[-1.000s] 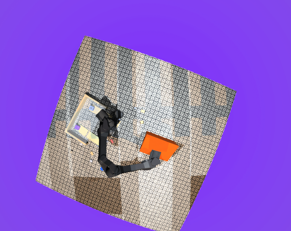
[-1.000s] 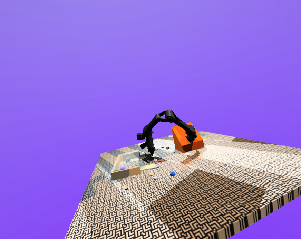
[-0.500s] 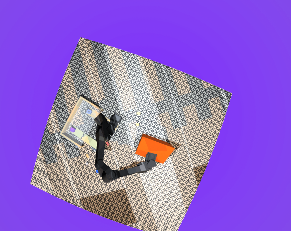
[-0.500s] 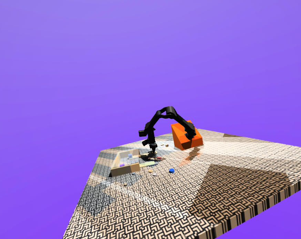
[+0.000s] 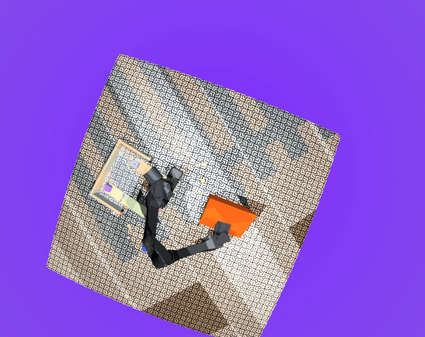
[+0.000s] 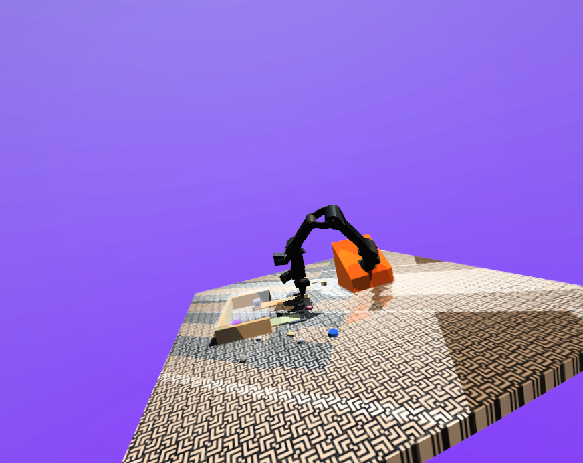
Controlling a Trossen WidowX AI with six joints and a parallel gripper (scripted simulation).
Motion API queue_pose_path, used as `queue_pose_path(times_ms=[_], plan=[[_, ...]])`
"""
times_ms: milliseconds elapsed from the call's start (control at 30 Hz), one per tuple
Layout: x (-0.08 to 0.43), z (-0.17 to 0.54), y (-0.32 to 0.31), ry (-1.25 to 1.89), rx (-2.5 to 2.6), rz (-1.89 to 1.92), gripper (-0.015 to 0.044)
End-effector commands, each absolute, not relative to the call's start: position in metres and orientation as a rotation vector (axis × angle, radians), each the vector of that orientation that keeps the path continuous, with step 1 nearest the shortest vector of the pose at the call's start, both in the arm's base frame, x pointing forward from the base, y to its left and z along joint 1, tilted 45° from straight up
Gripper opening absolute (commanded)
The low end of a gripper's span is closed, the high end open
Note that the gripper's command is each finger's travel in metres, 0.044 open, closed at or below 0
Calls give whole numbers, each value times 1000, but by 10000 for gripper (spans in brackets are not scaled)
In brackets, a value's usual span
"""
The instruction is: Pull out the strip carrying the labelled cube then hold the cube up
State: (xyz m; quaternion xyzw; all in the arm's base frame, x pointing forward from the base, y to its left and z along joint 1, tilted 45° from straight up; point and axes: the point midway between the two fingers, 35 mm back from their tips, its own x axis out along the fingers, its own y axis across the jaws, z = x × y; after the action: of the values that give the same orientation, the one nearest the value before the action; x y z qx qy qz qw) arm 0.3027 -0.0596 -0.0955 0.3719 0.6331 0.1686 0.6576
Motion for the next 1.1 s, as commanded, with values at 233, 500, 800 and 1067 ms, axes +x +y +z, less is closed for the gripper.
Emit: queue_pose_path(times_ms=[233, 500, 800, 1067], plan=[[279, -97, -49, 1467, 844, 388, 0], [269, -96, -46, 1467, 845, 388, 0], [258, -95, -43, 1468, 845, 387, 0], [249, -94, -41, 1468, 845, 387, 0]])
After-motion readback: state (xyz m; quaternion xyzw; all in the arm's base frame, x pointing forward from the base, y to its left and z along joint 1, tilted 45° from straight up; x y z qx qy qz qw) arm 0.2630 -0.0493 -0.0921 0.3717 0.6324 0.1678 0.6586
